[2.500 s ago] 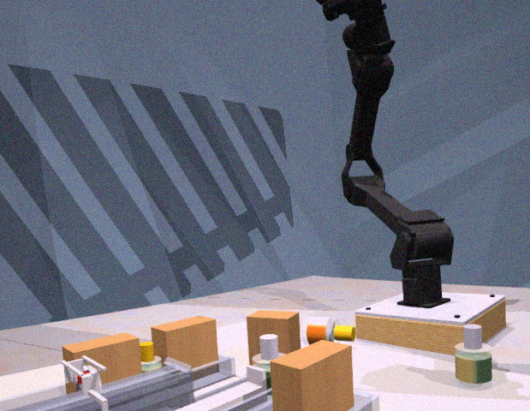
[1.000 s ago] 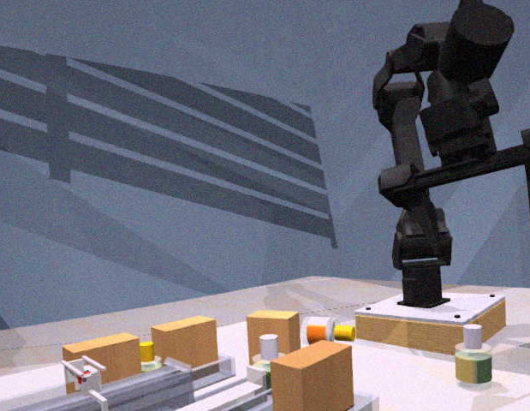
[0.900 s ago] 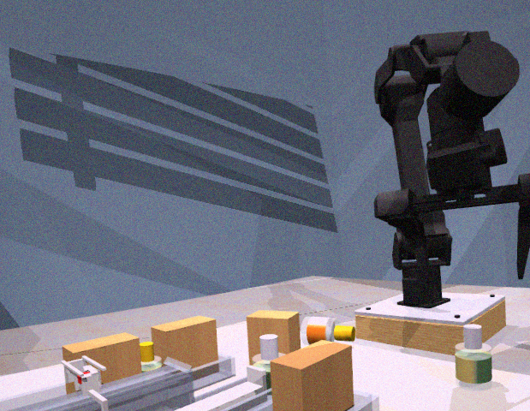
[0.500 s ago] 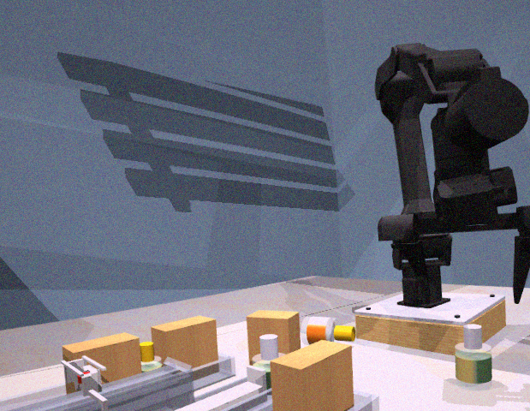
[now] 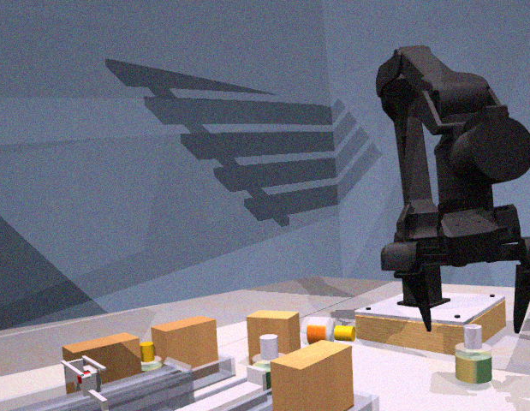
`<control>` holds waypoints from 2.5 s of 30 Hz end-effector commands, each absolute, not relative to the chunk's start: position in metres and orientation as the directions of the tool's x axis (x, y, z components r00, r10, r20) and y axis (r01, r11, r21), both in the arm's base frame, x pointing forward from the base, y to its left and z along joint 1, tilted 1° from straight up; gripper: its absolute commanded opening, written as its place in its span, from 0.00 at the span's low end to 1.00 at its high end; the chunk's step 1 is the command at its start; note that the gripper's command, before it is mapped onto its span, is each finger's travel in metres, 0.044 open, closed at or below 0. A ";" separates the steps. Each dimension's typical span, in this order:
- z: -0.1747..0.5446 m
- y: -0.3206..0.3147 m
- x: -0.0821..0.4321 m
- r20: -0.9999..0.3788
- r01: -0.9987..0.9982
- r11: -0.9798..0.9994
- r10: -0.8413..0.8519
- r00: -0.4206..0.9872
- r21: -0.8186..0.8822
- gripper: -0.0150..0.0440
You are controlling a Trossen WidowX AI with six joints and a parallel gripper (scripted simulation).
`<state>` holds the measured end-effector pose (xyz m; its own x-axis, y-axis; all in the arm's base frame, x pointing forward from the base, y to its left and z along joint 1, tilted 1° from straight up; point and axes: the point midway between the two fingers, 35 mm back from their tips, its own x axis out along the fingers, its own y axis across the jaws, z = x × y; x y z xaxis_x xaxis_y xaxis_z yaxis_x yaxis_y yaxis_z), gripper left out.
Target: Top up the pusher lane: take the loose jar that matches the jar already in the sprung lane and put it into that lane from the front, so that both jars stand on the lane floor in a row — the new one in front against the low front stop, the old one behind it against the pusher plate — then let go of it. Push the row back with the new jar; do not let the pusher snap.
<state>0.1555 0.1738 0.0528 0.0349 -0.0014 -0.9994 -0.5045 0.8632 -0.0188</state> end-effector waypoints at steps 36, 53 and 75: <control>0.018 0.174 0.156 -1.000 -0.505 0.863 0.000 0.031 -0.016 0.50; 0.091 0.176 0.159 -0.999 -0.506 0.863 0.001 0.034 -0.017 0.25; 0.112 0.148 0.199 -0.999 -0.432 0.902 -0.005 0.047 -0.025 0.25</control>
